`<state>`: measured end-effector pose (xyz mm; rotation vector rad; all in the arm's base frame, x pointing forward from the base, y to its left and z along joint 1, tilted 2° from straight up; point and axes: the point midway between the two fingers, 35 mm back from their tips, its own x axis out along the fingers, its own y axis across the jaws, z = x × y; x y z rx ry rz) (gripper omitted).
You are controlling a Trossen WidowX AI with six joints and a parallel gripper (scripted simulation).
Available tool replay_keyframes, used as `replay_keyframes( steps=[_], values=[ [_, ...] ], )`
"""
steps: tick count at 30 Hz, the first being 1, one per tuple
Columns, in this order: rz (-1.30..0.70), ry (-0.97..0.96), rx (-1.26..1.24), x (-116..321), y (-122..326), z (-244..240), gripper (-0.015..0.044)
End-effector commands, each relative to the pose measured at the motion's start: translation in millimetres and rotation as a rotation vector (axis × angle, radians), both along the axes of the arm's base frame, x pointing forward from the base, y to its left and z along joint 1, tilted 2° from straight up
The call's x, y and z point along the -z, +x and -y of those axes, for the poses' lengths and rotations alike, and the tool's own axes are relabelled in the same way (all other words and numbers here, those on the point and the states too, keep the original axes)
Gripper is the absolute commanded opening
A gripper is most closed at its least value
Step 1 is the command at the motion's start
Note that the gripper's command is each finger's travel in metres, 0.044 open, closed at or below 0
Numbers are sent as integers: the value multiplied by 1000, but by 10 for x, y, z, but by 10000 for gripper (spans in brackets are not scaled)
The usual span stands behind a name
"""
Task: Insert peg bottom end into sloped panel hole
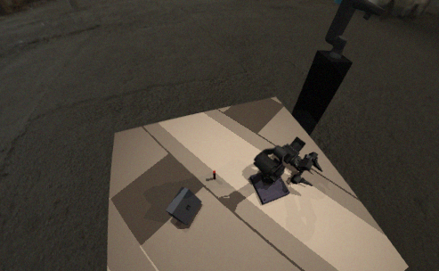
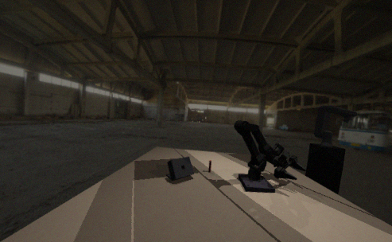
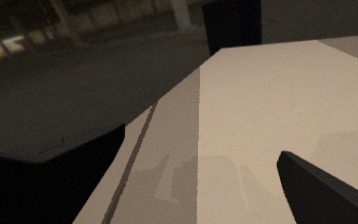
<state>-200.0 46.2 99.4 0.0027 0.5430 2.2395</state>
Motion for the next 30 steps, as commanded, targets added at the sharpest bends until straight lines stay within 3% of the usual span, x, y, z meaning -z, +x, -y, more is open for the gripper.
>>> replay_keyframes(
  steps=[1, 30],
  values=[
    [48, 16, -68, 3, -62, 132, 440],
    [330, 158, -609, 11, -179, 1270, 440]
  ],
)
